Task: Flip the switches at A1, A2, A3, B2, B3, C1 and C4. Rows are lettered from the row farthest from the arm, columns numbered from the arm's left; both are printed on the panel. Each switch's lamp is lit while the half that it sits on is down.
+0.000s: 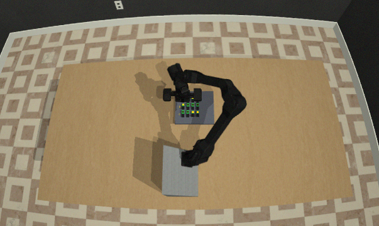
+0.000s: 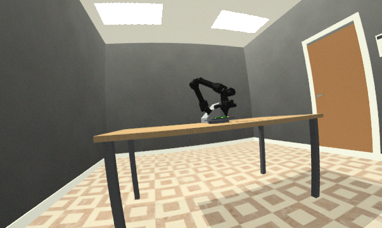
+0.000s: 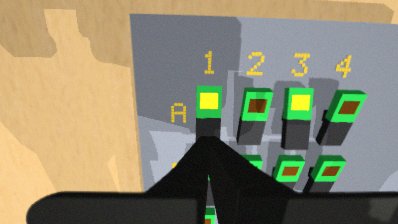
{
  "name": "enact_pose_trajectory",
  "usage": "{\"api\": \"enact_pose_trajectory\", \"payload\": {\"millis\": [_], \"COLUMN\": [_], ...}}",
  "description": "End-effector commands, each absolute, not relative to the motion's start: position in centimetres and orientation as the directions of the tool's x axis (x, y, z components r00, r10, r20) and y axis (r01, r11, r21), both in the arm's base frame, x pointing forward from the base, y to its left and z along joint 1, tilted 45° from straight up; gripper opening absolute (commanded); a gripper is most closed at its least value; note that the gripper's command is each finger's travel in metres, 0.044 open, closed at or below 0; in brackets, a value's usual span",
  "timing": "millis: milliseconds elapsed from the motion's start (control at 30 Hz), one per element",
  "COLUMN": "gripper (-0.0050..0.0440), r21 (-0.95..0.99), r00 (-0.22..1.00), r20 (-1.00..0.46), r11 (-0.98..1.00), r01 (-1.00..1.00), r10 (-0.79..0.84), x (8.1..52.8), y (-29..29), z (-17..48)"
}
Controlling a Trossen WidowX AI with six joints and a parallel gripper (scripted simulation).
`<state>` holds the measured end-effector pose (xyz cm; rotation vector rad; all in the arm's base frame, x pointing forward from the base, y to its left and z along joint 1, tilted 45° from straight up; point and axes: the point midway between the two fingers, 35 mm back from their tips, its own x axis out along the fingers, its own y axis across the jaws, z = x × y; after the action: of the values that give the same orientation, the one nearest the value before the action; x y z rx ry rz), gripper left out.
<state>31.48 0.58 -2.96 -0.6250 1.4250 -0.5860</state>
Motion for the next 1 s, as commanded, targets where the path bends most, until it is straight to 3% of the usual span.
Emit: {"api": "enact_pose_trajectory", "payload": {"millis": [0,967], "gripper": [-0.0050,-0.0050], "r21": [-0.706,-0.706], "r00": [0.059,0.060], "r20": [-0.707,-0.707], "r11": [0.708,0.708], "r01": [-0.002,-0.005], "r10": [-0.705,-0.705], "x": [31.48,31.45], "y": [0.31,0.18], "z": [-3.10,-3.35]}}
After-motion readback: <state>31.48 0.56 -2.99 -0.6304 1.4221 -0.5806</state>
